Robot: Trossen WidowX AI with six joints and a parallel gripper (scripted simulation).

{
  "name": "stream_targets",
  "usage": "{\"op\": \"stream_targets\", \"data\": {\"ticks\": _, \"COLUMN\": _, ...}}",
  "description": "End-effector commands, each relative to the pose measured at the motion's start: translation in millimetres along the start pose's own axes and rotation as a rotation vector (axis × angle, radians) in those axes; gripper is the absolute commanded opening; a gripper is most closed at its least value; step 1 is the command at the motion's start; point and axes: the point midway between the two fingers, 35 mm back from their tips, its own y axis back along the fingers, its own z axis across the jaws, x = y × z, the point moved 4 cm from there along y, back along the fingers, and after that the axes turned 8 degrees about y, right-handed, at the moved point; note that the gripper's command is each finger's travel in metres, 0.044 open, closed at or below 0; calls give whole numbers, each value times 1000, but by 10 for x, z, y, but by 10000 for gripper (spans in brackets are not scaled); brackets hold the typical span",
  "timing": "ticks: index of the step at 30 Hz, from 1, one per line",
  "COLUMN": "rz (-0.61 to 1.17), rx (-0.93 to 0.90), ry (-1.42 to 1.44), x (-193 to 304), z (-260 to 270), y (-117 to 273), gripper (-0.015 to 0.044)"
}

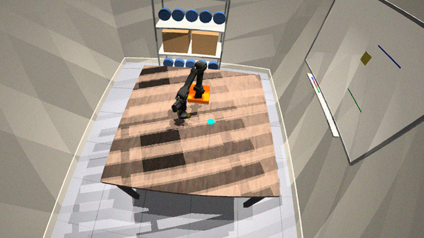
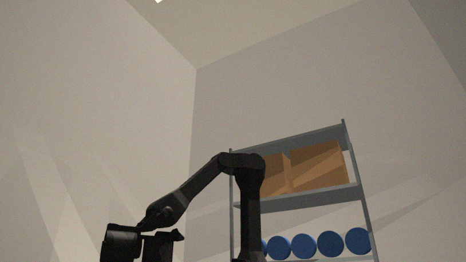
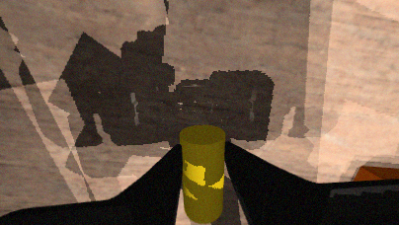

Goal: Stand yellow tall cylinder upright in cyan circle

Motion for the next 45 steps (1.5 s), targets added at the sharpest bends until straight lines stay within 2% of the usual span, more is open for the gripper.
{"op": "stream_targets", "data": {"ticks": 1, "rz": 1, "rx": 5, "ry": -6, "x": 3, "z": -6, "y": -14, "gripper": 105}}
{"op": "stream_targets", "data": {"ticks": 37, "rz": 0, "rx": 5, "ry": -6, "x": -4, "z": 4, "y": 1067, "gripper": 105}}
{"op": "stream_targets", "data": {"ticks": 45, "rz": 1, "rx": 5, "ry": 103, "x": 64, "z": 80, "y": 1094, "gripper": 105}}
